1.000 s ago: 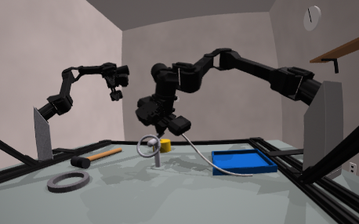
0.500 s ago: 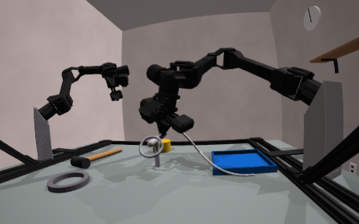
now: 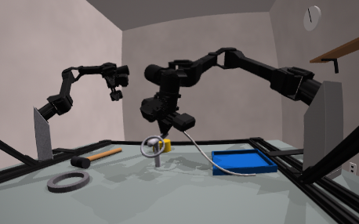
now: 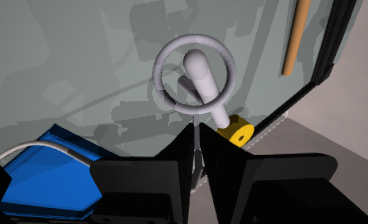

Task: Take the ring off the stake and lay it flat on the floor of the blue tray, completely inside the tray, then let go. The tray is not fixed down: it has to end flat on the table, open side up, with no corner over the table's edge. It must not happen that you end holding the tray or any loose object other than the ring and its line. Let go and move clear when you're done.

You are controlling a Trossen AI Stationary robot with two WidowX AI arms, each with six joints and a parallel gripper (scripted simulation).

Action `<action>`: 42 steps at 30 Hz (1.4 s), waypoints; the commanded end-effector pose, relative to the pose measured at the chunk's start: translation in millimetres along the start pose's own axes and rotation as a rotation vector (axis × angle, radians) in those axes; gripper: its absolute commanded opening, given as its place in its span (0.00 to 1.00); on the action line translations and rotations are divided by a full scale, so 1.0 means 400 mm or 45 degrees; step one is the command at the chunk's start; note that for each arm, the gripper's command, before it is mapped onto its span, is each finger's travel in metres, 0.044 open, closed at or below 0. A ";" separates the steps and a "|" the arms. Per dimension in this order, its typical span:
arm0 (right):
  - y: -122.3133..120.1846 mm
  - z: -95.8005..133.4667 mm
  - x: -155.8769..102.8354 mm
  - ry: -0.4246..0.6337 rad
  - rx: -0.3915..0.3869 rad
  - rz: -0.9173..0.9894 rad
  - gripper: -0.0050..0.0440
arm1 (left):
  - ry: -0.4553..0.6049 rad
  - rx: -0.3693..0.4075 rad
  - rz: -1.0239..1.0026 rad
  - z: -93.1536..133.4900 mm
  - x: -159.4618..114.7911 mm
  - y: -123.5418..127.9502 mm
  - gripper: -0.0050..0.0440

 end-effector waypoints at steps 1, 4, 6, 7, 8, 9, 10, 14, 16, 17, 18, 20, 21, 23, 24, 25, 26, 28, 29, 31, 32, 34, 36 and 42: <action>-0.003 0.008 0.006 0.000 0.000 -0.008 0.10 | 0.001 -0.002 -0.004 0.000 0.000 0.000 0.92; -0.002 0.010 0.008 0.000 0.000 -0.008 0.10 | 0.001 -0.002 -0.004 0.000 0.000 0.000 0.92; -0.002 0.013 0.010 0.000 0.000 -0.008 0.10 | 0.001 -0.002 -0.004 0.000 0.000 0.000 0.92; -0.002 0.015 0.011 0.000 0.000 -0.008 0.10 | 0.001 -0.002 -0.004 0.000 0.000 0.000 0.92; -0.002 0.017 0.013 0.000 0.000 -0.008 0.10 | 0.001 -0.002 -0.004 0.000 0.000 0.000 0.92; -0.002 0.019 0.014 0.000 0.000 -0.008 0.10 | 0.001 -0.002 -0.004 0.000 0.000 0.000 0.92; -0.001 0.021 0.016 0.000 0.000 -0.008 0.10 | 0.001 -0.002 -0.004 0.000 0.000 0.000 0.92; -0.001 0.028 0.021 0.000 0.000 -0.008 0.10 | 0.001 -0.002 -0.004 0.000 0.000 0.000 0.92; 0.000 0.033 0.024 0.001 0.000 -0.008 0.10 | 0.001 -0.002 -0.004 0.000 0.000 0.000 0.92; 0.000 0.035 0.025 0.001 0.000 -0.008 0.10 | 0.001 -0.002 -0.004 0.000 0.000 0.000 0.92; 0.000 0.037 0.026 0.001 0.000 -0.008 0.10 | 0.001 -0.002 -0.004 0.000 0.000 0.000 0.92; 0.001 0.038 0.028 0.001 0.000 -0.008 0.10 | 0.001 -0.002 -0.004 0.000 0.000 0.000 0.92; 0.001 0.038 0.028 0.001 0.000 -0.008 0.10 | 0.001 -0.002 -0.004 0.000 0.000 0.000 0.92; 0.002 0.039 0.030 0.001 -0.001 -0.008 0.10 | 0.001 -0.002 -0.004 0.000 0.000 0.000 0.92; 0.003 0.040 0.032 0.001 -0.001 -0.008 0.10 | 0.001 -0.002 -0.004 0.000 0.000 0.000 0.92; 0.003 0.040 0.033 0.001 -0.001 -0.008 0.10 | 0.001 -0.002 -0.004 0.000 0.000 0.000 0.92; 0.003 0.041 0.034 0.001 -0.001 -0.008 0.10 | 0.001 -0.002 -0.004 0.000 0.000 0.000 0.92; 0.005 0.043 0.038 0.001 -0.001 -0.008 0.10 | 0.001 -0.002 -0.004 0.000 0.000 0.000 0.92; 0.007 0.044 0.041 0.001 -0.001 -0.008 0.10 | 0.001 -0.002 -0.004 0.000 0.000 0.000 0.92; 0.008 0.046 0.044 0.001 -0.001 -0.008 0.10 | 0.001 -0.002 -0.004 0.000 0.000 0.000 0.92; 0.008 0.046 0.044 0.001 -0.001 -0.008 0.10 | 0.001 -0.002 -0.004 0.000 0.000 0.000 0.92; 0.010 0.047 0.047 0.001 -0.001 -0.008 0.10 | 0.001 -0.002 -0.004 0.000 0.000 0.000 0.92; 0.011 0.049 0.051 0.001 -0.001 -0.008 0.10 | 0.001 -0.002 -0.004 0.000 0.000 0.000 0.92; 0.013 0.051 0.056 0.001 -0.001 -0.008 0.10 | 0.001 -0.002 -0.004 0.000 0.000 0.000 0.92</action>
Point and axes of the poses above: on each arm, the point midway between the two fingers, 35 mm back from their tips, its own z axis back along the fingers, its own y axis across the jaws, x = y × z, the point moved 2 cm from there along z, back along the fingers, and after that the axes turned 2 degrees about z, right-handed, at the moved point
